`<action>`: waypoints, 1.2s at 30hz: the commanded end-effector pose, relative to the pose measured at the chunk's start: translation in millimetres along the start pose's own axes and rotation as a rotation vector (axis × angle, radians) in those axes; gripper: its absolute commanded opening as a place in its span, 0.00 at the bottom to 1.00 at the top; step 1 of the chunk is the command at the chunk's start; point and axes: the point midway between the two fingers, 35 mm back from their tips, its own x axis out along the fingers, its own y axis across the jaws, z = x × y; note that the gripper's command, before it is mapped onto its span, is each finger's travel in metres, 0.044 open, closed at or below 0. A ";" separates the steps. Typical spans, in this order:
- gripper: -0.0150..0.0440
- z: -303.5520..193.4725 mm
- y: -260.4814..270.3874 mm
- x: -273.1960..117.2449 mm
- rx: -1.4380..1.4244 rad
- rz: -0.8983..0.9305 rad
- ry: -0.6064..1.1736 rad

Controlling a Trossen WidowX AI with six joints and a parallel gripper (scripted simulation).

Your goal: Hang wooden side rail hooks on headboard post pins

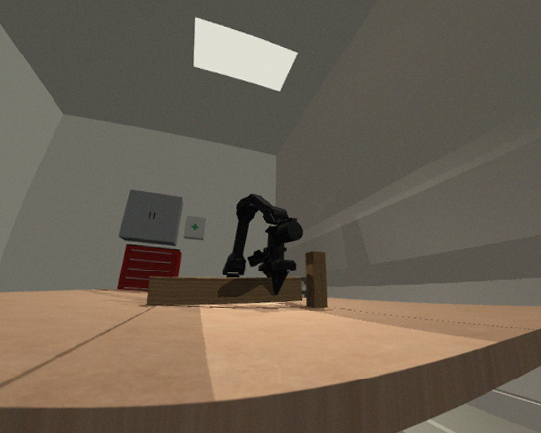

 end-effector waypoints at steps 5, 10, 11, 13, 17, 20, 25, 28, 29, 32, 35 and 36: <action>0.25 0.1 3.4 -8.4 -0.001 0.021 -0.001; 0.25 0.1 3.4 -9.0 -0.001 0.021 -0.001; 0.25 0.1 3.4 -9.0 -0.001 0.021 -0.001; 0.25 -0.1 3.6 -8.8 -0.001 0.021 -0.001; 0.25 -0.5 4.1 -8.4 -0.001 0.021 -0.001; 0.25 -0.9 4.4 -8.1 -0.001 0.021 -0.001; 0.25 -1.4 5.0 -7.6 -0.001 0.021 -0.001; 0.25 -1.8 5.3 -7.2 -0.001 0.021 -0.001; 0.25 -1.9 5.4 -7.1 -0.001 0.021 -0.001; 0.25 -2.2 5.8 -6.8 -0.001 0.021 -0.001; 0.25 -2.6 6.1 -6.5 -0.001 0.021 -0.001; 0.25 -2.7 6.2 -6.4 -0.001 0.021 -0.001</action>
